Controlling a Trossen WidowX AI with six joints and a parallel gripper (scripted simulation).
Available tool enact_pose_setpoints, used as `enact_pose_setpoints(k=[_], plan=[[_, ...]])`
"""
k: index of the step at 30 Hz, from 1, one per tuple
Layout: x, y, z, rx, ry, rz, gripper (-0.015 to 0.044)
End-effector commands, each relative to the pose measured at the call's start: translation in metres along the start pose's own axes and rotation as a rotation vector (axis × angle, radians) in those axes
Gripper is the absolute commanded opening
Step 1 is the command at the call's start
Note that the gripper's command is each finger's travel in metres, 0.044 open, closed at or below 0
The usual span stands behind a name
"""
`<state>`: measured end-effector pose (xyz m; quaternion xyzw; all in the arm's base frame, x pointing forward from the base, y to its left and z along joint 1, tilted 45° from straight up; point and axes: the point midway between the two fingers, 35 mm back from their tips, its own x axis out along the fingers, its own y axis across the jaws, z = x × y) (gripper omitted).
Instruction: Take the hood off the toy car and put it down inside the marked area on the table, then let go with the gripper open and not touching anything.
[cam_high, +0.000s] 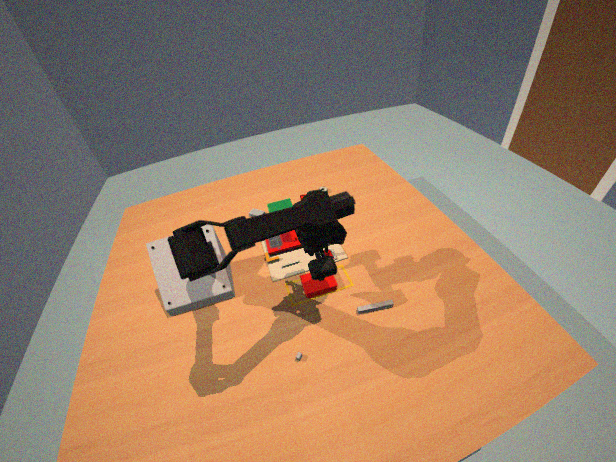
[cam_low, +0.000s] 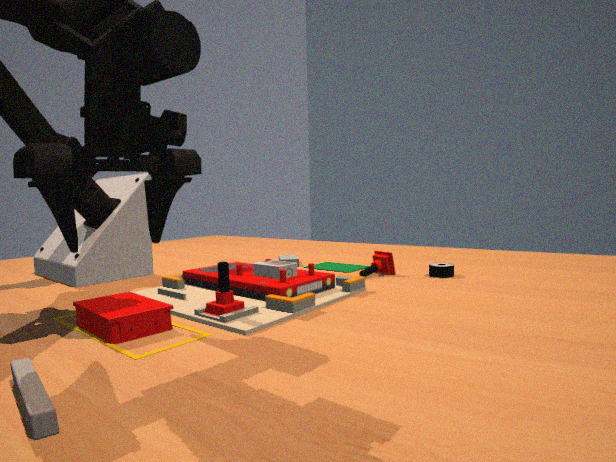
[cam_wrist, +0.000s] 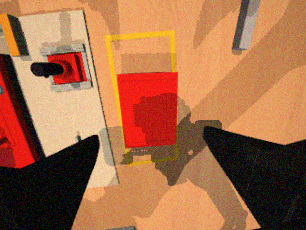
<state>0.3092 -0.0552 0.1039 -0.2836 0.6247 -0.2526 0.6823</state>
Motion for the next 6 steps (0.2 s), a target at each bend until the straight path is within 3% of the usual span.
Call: enact_pose_setpoints(k=[1,6], plan=[[-0.0008,-0.001,0.0,0.004,-0.001,-0.003,0.044],[-0.0008,-0.001,0.0,0.004,-0.001,-0.003,0.044]])
